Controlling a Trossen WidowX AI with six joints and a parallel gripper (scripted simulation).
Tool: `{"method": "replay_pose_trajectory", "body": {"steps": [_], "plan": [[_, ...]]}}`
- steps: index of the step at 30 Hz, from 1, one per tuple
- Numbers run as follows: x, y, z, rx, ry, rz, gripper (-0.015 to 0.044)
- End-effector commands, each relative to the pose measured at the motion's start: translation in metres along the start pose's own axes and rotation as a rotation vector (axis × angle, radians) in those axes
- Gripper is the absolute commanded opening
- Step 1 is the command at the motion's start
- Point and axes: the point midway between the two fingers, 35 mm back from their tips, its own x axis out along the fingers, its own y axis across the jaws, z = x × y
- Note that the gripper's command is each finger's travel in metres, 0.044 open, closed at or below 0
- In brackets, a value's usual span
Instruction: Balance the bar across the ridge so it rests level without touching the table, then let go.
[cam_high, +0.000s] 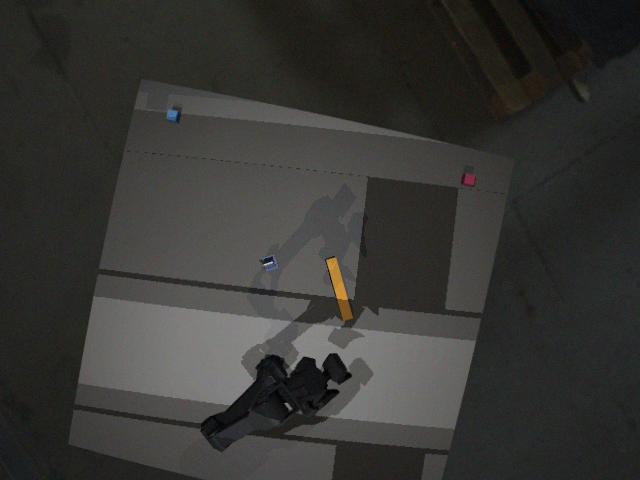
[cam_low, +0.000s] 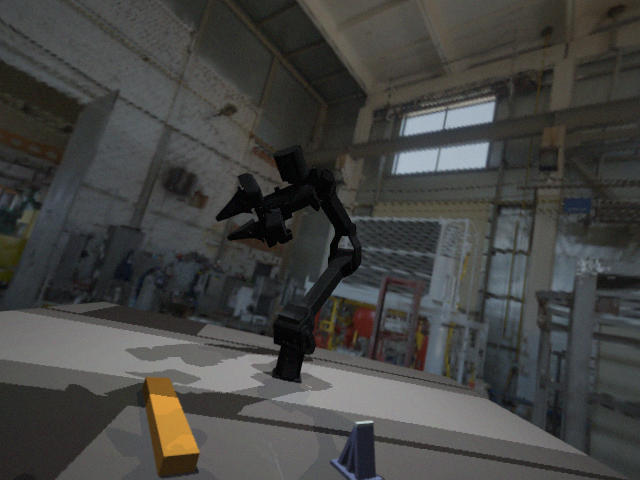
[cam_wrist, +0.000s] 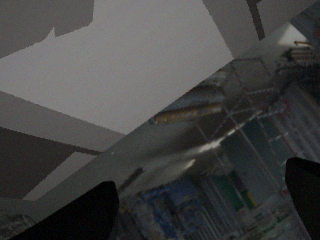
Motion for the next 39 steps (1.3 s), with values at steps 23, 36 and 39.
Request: {"method": "replay_pose_trajectory", "body": {"steps": [23,36,39], "plan": [[0.045,-0.078,0.079,0.219,-0.325,0.113,0.0315],[0.064,-0.105,0.130,0.330,-0.455,0.237,0.0315],[0.069,-0.110,0.143,0.355,-0.481,0.271,0.0315]]}}
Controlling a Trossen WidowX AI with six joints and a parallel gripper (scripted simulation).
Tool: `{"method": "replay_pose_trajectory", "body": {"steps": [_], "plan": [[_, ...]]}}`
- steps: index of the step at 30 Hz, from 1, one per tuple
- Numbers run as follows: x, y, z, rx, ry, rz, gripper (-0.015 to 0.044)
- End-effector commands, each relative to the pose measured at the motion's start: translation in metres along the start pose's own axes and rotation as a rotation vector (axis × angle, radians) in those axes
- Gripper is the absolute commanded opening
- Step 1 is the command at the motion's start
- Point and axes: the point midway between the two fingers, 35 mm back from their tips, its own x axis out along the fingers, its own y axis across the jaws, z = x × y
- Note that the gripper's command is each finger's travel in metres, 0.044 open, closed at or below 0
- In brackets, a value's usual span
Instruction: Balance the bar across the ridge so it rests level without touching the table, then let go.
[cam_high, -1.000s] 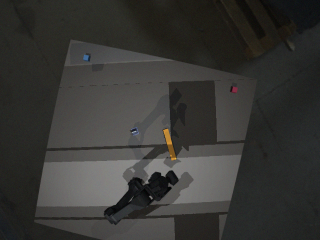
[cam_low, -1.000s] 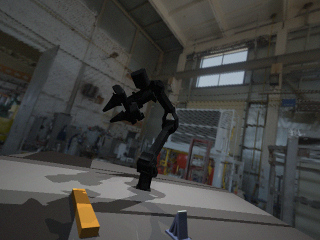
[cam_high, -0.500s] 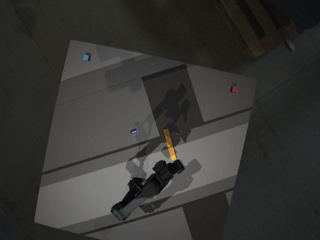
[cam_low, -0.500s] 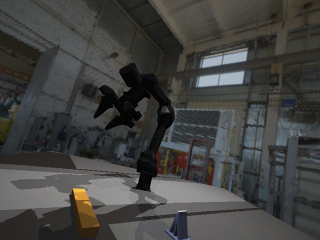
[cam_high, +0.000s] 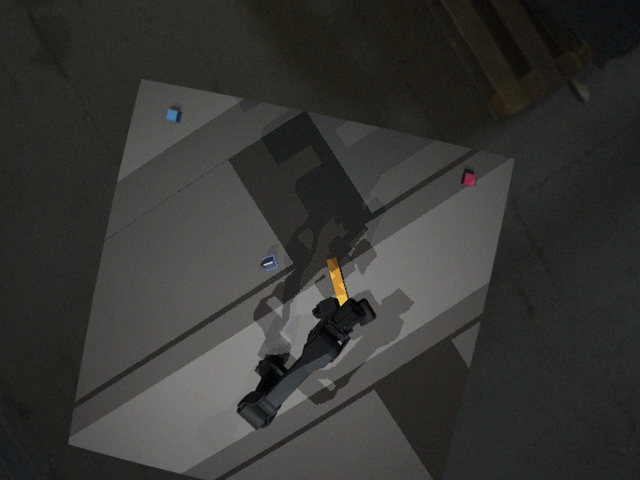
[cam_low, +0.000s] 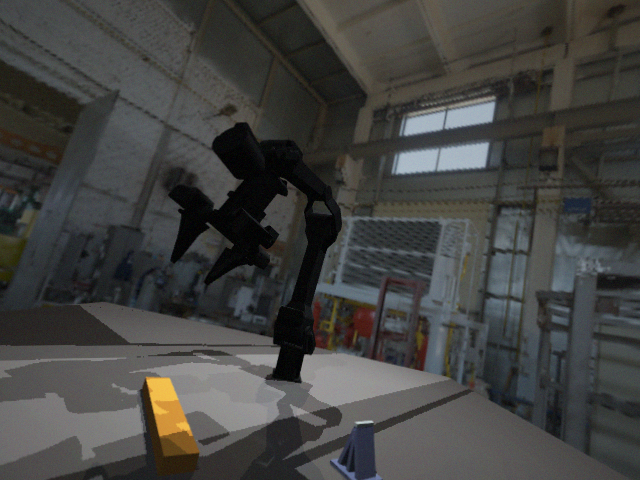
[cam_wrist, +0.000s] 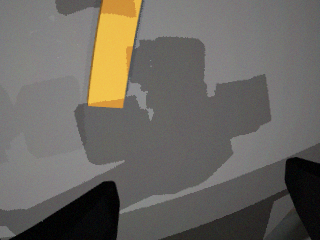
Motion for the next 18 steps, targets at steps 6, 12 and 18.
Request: {"method": "replay_pose_trajectory", "body": {"steps": [6,12,18], "plan": [[0.027,-0.008,0.035,0.096,-0.069,0.101,0.0315],[0.045,-0.009,0.058,0.160,-0.102,0.175,0.0315],[0.063,-0.007,0.080,0.225,-0.126,0.253,0.0315]]}}
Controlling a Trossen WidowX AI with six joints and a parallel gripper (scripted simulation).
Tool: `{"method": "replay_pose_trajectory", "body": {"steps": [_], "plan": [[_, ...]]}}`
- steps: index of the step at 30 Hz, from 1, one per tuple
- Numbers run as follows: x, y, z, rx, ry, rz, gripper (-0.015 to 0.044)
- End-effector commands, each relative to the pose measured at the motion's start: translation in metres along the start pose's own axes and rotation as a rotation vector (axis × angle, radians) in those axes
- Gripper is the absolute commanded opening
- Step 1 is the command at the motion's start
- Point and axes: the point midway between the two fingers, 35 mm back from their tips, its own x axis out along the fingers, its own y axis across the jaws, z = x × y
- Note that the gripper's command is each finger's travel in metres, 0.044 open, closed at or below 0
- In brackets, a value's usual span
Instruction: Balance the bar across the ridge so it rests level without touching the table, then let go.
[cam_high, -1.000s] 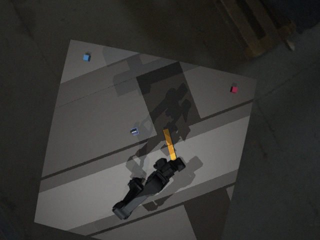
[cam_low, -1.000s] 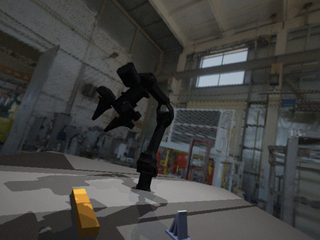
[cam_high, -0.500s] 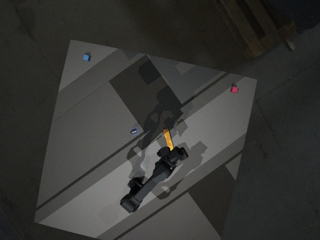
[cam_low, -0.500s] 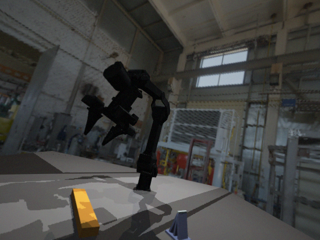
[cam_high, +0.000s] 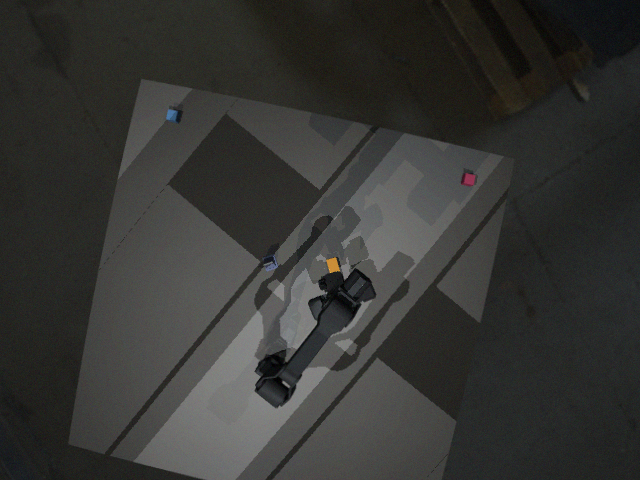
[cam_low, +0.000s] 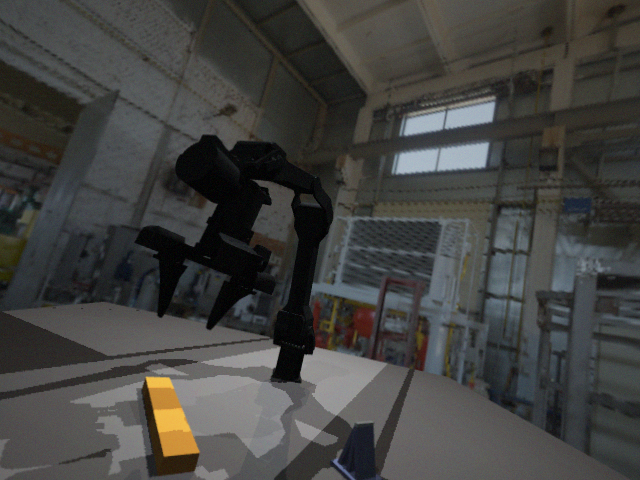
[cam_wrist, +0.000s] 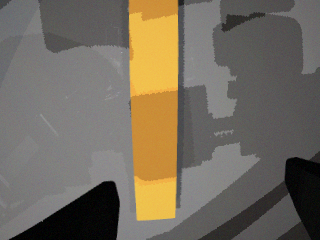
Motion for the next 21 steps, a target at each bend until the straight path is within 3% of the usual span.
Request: {"method": "replay_pose_trajectory", "body": {"steps": [1,14,21], "plan": [[0.015,0.000,0.015,0.050,-0.017,0.054,0.0315],[0.045,0.005,0.037,0.126,-0.029,0.140,0.0315],[0.082,0.010,0.038,0.126,-0.029,0.140,0.0315]]}}
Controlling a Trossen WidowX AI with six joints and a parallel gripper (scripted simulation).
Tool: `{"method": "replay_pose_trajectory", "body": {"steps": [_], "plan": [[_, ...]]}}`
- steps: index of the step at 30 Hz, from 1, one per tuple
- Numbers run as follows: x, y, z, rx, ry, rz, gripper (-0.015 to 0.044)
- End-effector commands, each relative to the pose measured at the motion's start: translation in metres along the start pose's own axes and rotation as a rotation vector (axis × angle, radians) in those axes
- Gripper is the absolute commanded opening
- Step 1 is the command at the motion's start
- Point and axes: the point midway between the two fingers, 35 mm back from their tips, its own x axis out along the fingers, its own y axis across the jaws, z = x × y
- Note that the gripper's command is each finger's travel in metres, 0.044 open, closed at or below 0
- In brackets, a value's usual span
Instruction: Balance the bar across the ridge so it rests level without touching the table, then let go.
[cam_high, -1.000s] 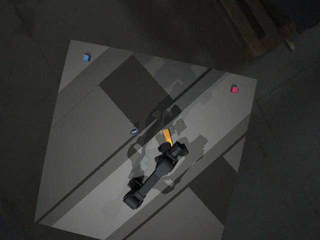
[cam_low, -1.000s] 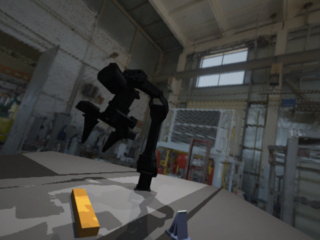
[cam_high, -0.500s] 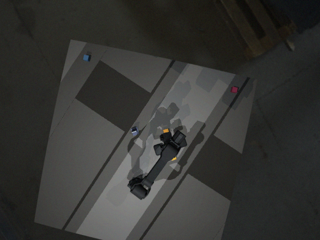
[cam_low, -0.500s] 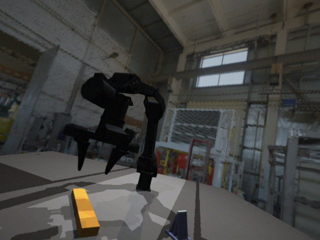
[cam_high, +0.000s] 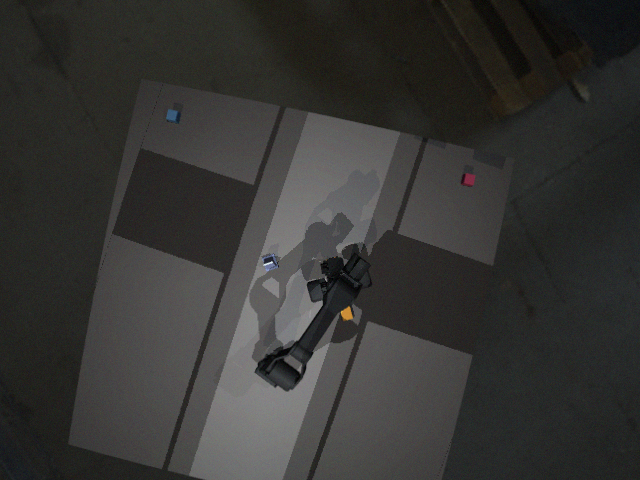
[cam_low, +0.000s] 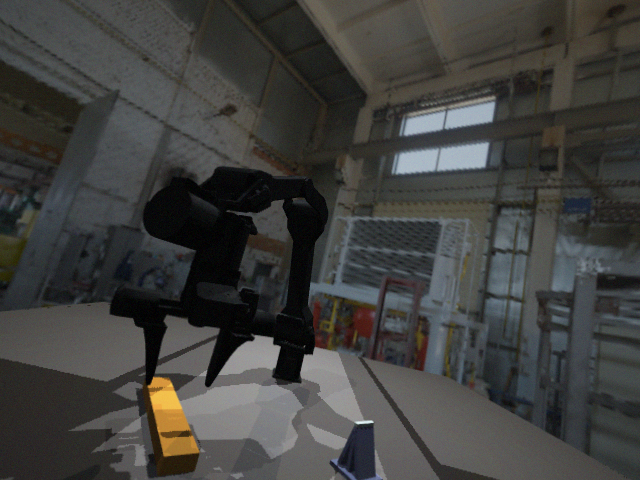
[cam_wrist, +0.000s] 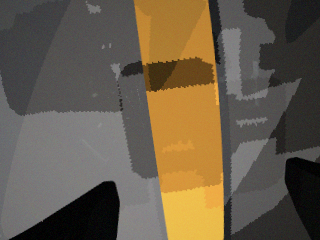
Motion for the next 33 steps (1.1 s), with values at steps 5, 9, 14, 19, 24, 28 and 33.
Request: {"method": "replay_pose_trajectory", "body": {"steps": [5,9,14,19,24,28,33], "plan": [[0.021,0.002,-0.001,0.005,0.006,0.014,0.0315],[0.025,0.002,-0.001,0.005,0.006,0.014,0.0315],[0.033,0.002,-0.001,0.005,0.006,0.014,0.0315],[0.041,0.002,-0.001,0.005,0.006,0.014,0.0315],[0.047,0.003,-0.001,0.005,0.006,0.014,0.0315],[0.047,0.003,-0.001,0.005,0.006,0.014,0.0315],[0.047,0.003,-0.001,0.005,0.006,0.014,0.0315]]}}
